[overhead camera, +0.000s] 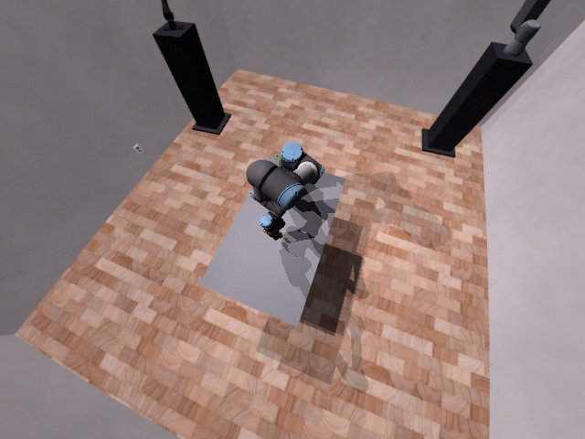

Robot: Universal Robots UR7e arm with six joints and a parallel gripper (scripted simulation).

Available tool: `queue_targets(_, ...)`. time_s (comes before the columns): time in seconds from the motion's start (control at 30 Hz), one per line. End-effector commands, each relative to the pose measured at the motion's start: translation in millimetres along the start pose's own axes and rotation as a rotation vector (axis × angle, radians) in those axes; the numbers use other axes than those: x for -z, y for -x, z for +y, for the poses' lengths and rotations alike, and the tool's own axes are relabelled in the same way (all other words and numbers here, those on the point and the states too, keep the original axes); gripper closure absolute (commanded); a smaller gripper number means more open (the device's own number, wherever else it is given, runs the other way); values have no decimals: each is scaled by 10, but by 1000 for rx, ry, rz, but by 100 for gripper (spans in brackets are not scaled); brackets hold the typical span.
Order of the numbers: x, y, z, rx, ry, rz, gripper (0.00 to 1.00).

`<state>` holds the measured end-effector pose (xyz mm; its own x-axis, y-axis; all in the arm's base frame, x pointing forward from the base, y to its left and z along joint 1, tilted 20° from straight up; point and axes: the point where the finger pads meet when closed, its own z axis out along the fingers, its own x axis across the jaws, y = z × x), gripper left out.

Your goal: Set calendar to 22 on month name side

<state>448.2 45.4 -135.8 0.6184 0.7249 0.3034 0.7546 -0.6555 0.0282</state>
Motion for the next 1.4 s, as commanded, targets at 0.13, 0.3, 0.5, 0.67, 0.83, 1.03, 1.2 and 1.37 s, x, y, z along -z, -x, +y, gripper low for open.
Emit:
queue_targets(0.13,17,-6,13,0,-81,3,40)
queue_targets(0.3,36,-11,15,-2,-119,5,40)
queue_targets(0.5,48,-14,16,-2,-138,7,40)
queue_targets(0.67,48,-14,16,-2,-139,7,40)
queue_targets(0.83,45,-13,17,-2,-144,7,40)
queue_targets(1.03,28,-9,22,-1,-181,5,40)
queue_targets(1.2,18,-6,26,0,-212,3,40)
queue_targets(1.37,9,-4,33,0,-277,3,40)
